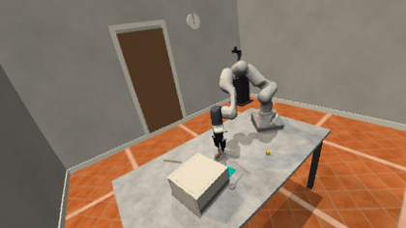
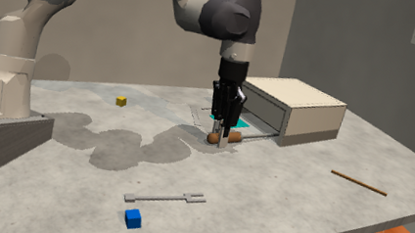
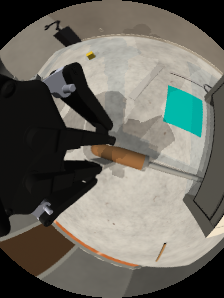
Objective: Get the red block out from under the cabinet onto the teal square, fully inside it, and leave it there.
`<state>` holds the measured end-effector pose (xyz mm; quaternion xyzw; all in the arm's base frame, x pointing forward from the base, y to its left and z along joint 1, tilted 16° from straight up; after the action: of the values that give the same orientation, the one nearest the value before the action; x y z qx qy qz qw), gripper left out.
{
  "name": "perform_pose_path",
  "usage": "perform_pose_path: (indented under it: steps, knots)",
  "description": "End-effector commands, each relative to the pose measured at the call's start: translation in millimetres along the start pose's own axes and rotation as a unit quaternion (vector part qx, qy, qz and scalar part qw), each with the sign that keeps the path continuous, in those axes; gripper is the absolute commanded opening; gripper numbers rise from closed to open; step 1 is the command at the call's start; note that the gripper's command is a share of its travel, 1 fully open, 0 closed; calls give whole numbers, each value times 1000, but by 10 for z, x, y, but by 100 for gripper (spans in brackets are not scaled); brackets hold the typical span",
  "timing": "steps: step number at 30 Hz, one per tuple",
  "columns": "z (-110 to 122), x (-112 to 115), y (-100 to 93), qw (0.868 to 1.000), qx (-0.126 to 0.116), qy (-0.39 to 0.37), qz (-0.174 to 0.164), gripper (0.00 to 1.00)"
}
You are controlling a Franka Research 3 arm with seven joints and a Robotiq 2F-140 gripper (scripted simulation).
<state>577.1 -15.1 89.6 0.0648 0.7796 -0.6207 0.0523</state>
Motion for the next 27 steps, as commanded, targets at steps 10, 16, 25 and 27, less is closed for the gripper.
perform_pose_path:
  steps: [10,16,25,27]
  knots:
    - [-47,-260,7,1000,1,2,-4,0]
    - [-77,-392,8,1000,1,2,-4,0]
    - [-110,-538,9,1000,1,2,-4,0]
    - [-113,-554,9,1000,1,2,-4,0]
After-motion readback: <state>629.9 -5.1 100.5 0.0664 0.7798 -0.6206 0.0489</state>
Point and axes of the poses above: the point where the finger pads meet when closed, its own y axis out along the fingers, its own z axis across the jaws, x = y × z, the point moved 4 cm from there along -y, back along the fingers, and after that the axes turned 14 degrees about y, right-handed, at the moved point
